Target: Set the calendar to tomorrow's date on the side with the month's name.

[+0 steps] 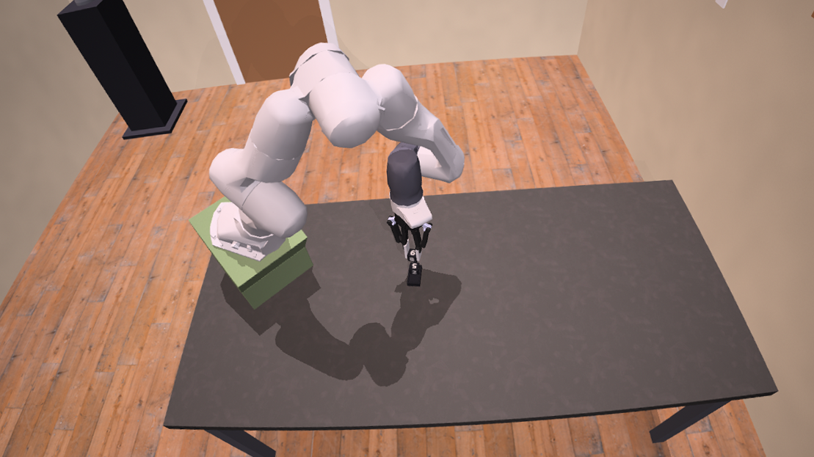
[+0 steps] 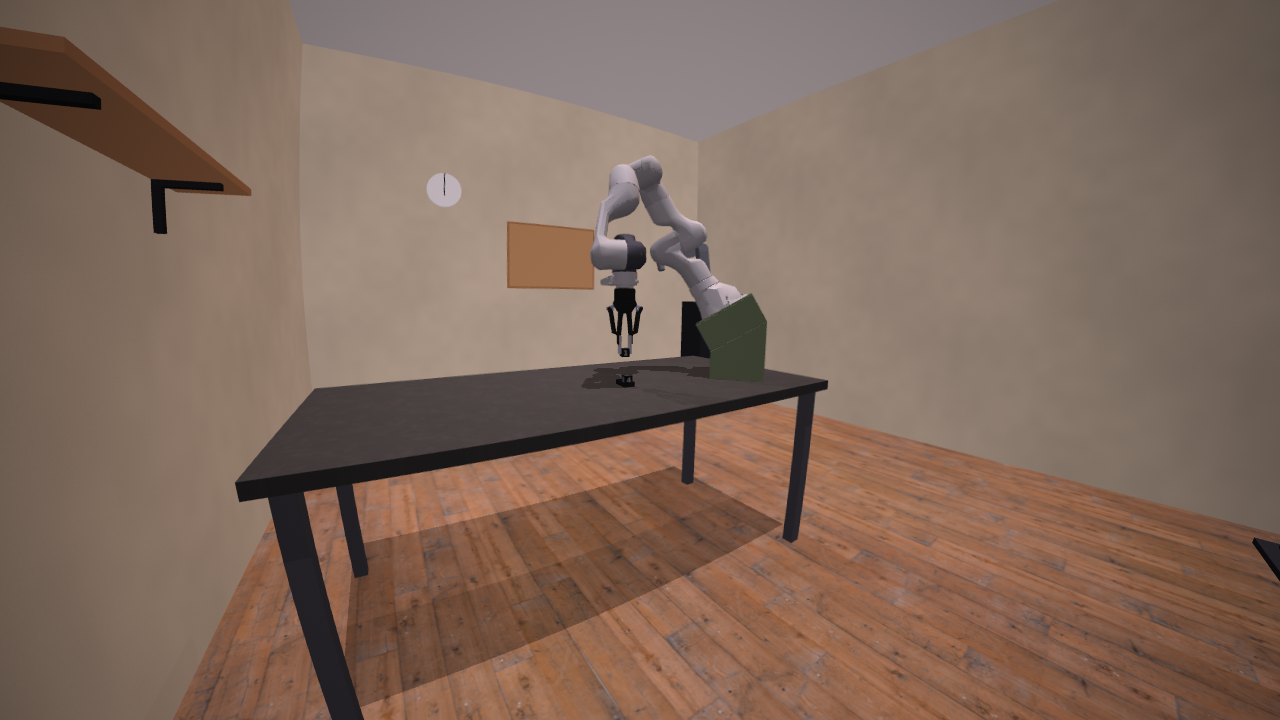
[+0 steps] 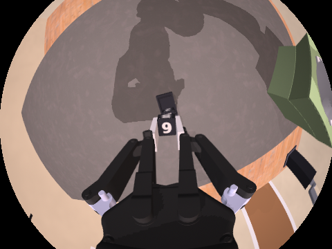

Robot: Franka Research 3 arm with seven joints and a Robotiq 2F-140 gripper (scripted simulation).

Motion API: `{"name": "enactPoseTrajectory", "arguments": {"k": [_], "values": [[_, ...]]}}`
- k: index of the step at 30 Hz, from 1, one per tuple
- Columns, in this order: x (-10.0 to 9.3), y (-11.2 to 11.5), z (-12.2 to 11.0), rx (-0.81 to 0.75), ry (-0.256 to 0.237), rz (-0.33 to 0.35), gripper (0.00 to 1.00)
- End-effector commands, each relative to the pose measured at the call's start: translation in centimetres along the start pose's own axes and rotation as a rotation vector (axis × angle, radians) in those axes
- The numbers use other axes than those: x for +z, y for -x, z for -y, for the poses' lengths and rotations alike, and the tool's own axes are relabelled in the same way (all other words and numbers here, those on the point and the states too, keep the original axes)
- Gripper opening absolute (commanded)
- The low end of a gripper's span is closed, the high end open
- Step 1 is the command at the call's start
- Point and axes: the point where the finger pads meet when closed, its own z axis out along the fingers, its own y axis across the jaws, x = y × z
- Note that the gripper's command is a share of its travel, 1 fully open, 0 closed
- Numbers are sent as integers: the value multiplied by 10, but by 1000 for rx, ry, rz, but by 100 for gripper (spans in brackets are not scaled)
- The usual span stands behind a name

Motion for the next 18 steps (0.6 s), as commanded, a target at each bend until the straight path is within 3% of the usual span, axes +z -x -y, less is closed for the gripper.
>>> {"name": "enactPoseTrajectory", "arguments": {"k": [1, 18], "values": [[0, 5, -5, 174, 1, -14, 16], [3, 32, -10, 552, 1, -19, 16]]}}
